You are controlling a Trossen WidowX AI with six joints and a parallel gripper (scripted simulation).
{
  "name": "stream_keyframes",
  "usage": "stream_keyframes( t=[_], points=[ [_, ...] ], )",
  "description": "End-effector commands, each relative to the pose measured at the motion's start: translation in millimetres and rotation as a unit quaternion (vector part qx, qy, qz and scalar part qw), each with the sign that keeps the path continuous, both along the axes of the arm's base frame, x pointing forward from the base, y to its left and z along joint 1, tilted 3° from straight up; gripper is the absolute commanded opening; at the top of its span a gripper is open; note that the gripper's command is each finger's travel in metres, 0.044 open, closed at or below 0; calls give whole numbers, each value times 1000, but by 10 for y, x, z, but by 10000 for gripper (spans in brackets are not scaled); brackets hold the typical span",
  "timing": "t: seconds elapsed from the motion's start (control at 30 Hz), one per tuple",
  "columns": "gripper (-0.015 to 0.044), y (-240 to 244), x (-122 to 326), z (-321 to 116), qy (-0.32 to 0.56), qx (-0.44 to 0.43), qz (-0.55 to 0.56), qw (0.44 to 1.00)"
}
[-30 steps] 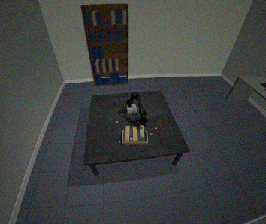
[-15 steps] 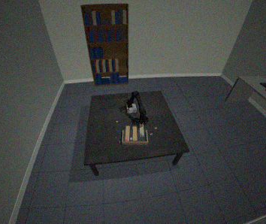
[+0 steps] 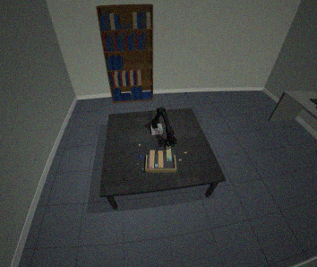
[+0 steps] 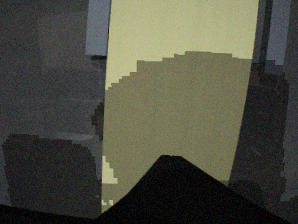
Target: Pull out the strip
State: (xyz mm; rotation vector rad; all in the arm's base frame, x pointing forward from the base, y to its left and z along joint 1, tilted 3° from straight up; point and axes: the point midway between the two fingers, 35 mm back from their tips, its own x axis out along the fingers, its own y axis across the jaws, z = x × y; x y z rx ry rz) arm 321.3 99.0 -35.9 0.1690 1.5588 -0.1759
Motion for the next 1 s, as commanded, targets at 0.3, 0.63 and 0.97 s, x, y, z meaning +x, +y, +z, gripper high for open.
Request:
stream_keyframes(
  t=[0.3, 0.63, 0.97],
  points=[
    [0, 38, -275, -53, 15, 0, 0, 1000],
    [0, 69, -414, -52, 16, 0, 0, 1000],
    [0, 101, -556, -50, 17, 0, 0, 1000]
  ],
)
